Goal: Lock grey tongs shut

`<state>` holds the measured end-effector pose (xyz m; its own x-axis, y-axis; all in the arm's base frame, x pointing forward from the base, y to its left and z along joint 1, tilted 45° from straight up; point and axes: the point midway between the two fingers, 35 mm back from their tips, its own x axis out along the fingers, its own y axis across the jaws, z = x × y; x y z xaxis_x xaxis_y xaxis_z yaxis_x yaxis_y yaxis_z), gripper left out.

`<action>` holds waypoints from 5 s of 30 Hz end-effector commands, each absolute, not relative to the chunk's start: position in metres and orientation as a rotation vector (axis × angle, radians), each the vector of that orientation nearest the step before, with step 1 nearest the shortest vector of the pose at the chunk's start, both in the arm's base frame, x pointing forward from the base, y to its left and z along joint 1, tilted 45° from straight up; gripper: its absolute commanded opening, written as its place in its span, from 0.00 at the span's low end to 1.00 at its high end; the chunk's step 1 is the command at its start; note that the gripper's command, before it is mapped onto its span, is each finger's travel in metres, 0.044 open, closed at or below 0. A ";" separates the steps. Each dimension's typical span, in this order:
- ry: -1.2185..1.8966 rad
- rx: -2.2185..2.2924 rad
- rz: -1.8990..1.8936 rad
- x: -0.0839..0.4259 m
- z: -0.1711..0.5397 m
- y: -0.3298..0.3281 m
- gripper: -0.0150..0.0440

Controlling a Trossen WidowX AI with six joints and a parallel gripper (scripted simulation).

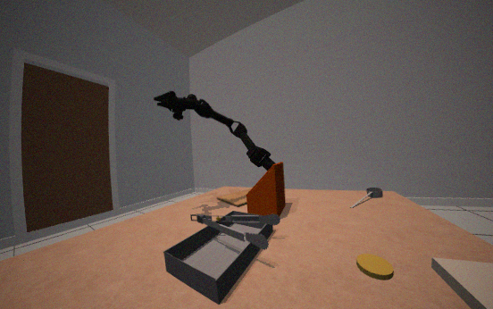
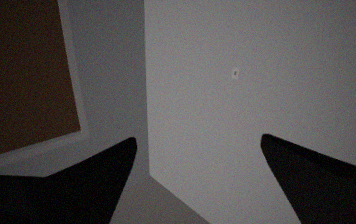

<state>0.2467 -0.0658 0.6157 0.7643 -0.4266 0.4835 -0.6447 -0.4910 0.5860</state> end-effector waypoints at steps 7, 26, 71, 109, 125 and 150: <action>-0.587 1.990 -0.205 0.353 0.492 -0.073 1.00; 0.095 1.256 -1.119 0.406 0.183 -0.084 1.00; 0.614 0.613 -1.429 0.337 0.021 -0.108 1.00; 0.611 0.610 -1.431 0.339 -0.022 -0.152 1.00; 0.597 0.611 -1.435 0.341 -0.026 -0.161 0.87; 0.597 0.611 -1.435 0.341 -0.026 -0.161 0.58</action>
<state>0.3403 -0.1607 -0.0261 0.0481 -0.7114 -0.7011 0.9988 0.0426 0.0253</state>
